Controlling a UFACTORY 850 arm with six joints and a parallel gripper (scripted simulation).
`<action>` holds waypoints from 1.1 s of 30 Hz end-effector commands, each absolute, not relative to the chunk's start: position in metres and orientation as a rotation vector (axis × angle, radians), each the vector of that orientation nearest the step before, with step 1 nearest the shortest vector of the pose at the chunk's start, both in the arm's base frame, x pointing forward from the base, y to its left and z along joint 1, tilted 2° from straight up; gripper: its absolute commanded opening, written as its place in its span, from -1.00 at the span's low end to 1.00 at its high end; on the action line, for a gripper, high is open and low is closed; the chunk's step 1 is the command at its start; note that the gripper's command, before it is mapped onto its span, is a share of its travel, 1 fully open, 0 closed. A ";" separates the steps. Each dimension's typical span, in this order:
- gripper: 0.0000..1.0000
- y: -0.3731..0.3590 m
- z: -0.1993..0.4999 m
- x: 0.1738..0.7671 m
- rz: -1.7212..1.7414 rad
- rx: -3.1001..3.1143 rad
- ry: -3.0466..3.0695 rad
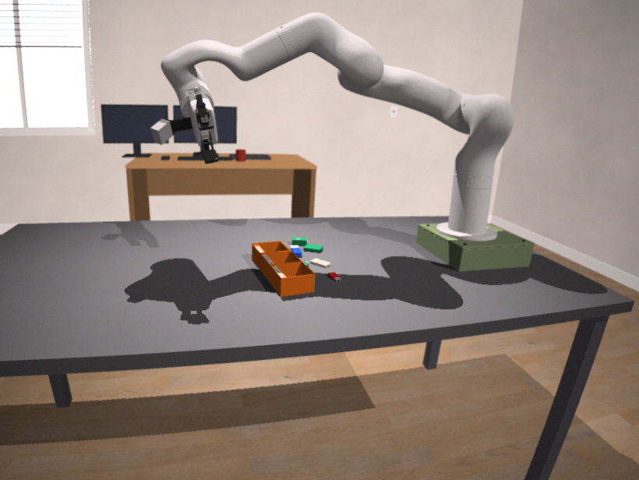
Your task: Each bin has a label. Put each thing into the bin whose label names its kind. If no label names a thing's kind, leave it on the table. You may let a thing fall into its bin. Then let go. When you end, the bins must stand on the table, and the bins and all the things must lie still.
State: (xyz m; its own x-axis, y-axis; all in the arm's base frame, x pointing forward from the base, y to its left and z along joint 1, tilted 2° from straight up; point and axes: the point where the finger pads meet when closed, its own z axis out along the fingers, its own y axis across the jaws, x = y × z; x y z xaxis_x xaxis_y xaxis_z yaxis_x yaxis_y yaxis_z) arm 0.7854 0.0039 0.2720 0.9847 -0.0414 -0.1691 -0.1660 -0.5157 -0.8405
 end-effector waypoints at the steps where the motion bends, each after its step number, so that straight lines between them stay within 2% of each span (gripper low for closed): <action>1: 1.00 0.004 0.274 0.786 0.152 -2.111 0.144; 17: 1.00 0.004 0.274 0.786 0.152 -2.111 0.144; 18: -0.85 0.004 0.265 0.786 0.152 -2.111 0.144; 30: -0.85 0.000 0.165 0.787 0.152 -2.111 0.144; 33: -0.85 0.000 0.163 0.788 0.152 -2.111 0.144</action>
State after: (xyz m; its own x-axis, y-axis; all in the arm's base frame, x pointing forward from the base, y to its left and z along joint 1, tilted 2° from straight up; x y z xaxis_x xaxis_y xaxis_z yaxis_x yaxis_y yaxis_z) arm 0.7846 0.0008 0.1713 0.9844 -0.0433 -0.1708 -0.1684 -0.5158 -0.8400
